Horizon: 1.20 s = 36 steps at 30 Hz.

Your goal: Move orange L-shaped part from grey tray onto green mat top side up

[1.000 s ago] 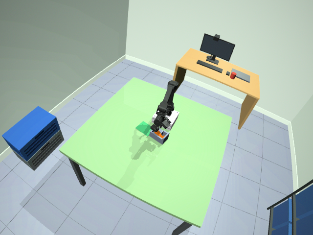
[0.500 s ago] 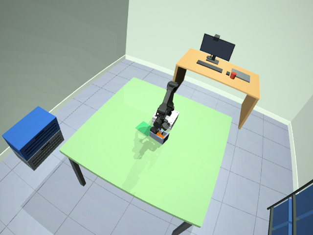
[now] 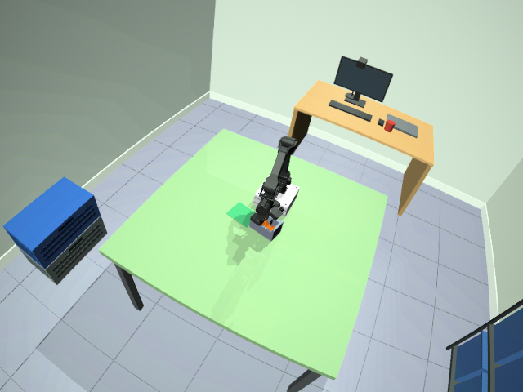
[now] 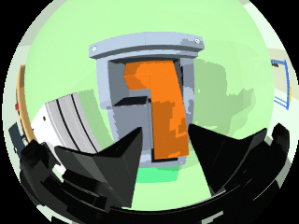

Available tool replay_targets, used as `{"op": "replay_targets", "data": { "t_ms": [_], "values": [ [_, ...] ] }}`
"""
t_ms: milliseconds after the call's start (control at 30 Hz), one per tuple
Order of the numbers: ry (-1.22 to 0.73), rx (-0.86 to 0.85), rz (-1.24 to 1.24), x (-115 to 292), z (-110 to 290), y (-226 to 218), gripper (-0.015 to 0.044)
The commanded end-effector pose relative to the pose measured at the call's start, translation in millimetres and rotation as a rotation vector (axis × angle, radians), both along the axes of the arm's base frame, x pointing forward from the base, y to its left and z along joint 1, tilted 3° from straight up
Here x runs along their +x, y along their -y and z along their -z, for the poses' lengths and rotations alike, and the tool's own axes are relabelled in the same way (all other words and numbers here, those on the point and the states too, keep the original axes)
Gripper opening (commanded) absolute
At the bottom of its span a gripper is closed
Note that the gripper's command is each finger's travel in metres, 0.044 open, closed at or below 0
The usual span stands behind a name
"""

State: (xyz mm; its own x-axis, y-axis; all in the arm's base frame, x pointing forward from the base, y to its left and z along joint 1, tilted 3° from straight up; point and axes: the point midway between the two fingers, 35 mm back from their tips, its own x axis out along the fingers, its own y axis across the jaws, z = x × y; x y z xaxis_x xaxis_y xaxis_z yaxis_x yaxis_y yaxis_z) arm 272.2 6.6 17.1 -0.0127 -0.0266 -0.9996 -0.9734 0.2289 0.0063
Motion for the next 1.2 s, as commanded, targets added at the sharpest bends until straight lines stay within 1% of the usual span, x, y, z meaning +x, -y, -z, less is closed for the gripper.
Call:
{"op": "replay_targets", "data": {
  "t_ms": [0,333,433,700,1167],
  "values": [
    [0.0,0.0,0.0,0,0,0,0.0149],
    [0.0,0.0,0.0,0,0,0,0.0082],
    [0.0,0.0,0.0,0,0,0,0.0003],
    [0.0,0.0,0.0,0,-3,0,0.0],
    [0.0,-0.004,-0.003,1,-24,0,0.0]
  ]
}}
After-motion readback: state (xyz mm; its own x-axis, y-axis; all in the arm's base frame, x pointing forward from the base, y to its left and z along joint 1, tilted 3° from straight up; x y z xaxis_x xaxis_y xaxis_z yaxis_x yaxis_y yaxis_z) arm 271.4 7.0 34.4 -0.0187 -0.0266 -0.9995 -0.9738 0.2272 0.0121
